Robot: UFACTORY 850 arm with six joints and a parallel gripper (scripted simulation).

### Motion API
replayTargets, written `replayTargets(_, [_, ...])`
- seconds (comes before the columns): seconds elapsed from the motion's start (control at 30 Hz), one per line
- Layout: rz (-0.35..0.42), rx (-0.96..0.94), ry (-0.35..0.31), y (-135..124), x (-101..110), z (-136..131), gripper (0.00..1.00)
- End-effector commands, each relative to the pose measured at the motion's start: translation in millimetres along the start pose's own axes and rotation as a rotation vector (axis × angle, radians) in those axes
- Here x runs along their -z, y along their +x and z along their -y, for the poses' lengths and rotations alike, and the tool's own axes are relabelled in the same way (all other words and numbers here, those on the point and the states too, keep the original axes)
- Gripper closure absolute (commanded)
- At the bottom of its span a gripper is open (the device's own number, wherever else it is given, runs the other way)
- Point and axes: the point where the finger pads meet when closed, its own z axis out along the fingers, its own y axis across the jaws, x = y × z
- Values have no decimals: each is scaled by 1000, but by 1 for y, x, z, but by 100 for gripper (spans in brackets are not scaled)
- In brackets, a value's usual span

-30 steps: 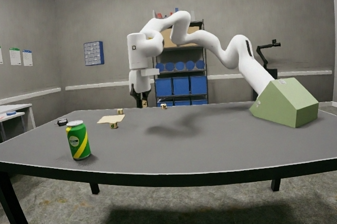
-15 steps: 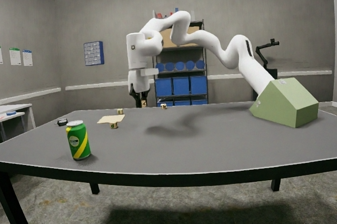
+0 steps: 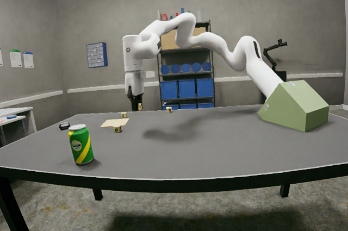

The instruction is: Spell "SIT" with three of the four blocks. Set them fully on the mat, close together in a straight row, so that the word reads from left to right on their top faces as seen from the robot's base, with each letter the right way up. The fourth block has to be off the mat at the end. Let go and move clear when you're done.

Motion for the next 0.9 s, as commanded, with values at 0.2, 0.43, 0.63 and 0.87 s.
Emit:
replayTargets(0.2, [-11, 275, 4, -40, 1, -1, 72])
replayTargets(0.43, [-11, 458, 4, -65, 1, 2, 72])
replayTargets(0.63, [-12, 598, 4, -84, 1, 5, 72])
replayTargets(0.87, [-13, 779, 3, -107, 1, 9, 72])
